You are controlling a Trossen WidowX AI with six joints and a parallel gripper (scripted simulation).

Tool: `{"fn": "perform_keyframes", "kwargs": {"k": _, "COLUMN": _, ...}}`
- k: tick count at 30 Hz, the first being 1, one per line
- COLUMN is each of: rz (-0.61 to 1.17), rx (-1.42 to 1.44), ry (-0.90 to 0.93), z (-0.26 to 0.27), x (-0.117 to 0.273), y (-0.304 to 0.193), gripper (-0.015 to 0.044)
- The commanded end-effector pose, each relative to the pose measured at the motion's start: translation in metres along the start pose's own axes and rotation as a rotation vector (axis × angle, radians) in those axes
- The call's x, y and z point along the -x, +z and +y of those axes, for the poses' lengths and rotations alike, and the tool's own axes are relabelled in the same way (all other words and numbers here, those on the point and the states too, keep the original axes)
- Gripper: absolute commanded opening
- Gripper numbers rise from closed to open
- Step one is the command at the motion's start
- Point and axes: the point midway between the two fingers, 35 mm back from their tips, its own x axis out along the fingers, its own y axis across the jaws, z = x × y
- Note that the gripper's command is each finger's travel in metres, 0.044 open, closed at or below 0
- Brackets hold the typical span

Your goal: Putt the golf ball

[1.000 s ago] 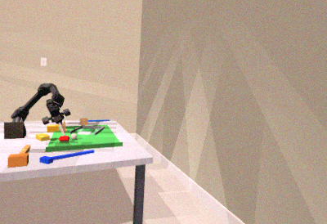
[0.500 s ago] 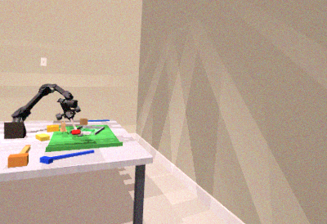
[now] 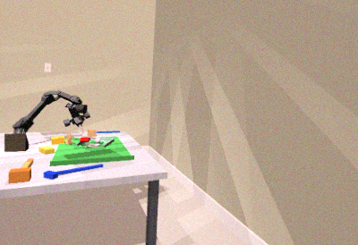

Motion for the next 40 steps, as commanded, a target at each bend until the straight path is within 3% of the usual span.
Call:
{"fn": "perform_keyframes", "kwargs": {"k": 1, "rz": 0.000, "rx": 0.018, "ry": 0.013, "z": 0.016, "x": 0.008, "y": -0.019, "gripper": 0.0000}}
{"fn": "perform_keyframes", "kwargs": {"k": 40, "rz": -0.001, "rx": 0.009, "ry": 0.004, "z": 0.016, "x": 0.008, "y": -0.023, "gripper": 0.0000}}
